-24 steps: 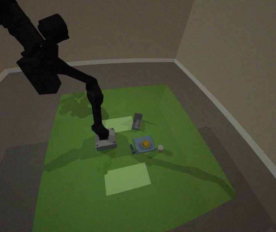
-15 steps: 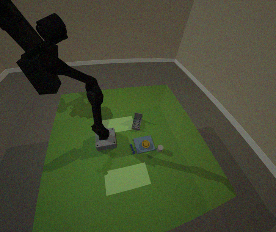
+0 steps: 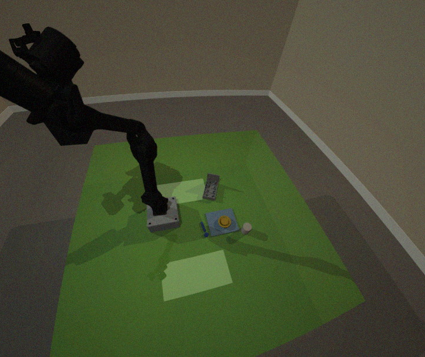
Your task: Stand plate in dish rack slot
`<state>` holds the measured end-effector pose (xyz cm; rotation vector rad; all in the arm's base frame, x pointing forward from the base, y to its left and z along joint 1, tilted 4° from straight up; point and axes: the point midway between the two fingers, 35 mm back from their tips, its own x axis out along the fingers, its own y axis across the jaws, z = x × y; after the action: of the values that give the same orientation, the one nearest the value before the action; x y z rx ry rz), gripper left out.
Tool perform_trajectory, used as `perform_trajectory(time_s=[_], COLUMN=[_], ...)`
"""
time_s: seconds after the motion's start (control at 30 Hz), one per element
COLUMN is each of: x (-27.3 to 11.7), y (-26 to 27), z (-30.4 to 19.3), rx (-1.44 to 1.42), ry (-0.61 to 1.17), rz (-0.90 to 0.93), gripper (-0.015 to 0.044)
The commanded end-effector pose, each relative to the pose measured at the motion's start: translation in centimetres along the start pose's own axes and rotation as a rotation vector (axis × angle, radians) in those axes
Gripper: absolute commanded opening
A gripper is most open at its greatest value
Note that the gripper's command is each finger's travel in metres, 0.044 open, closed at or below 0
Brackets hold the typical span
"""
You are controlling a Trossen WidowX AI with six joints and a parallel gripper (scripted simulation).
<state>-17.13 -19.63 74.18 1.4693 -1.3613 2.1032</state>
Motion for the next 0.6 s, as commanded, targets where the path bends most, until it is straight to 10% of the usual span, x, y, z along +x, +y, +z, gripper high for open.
perform_trajectory(time_s=[0.0,0.57], x=[-0.5,-6.6], y=[3.3,11.7], z=[3.3,17.2], rx=[0.091,0.408], ry=[-0.082,-0.373], rz=[0.099,0.466], gripper=[0.04,0.04])
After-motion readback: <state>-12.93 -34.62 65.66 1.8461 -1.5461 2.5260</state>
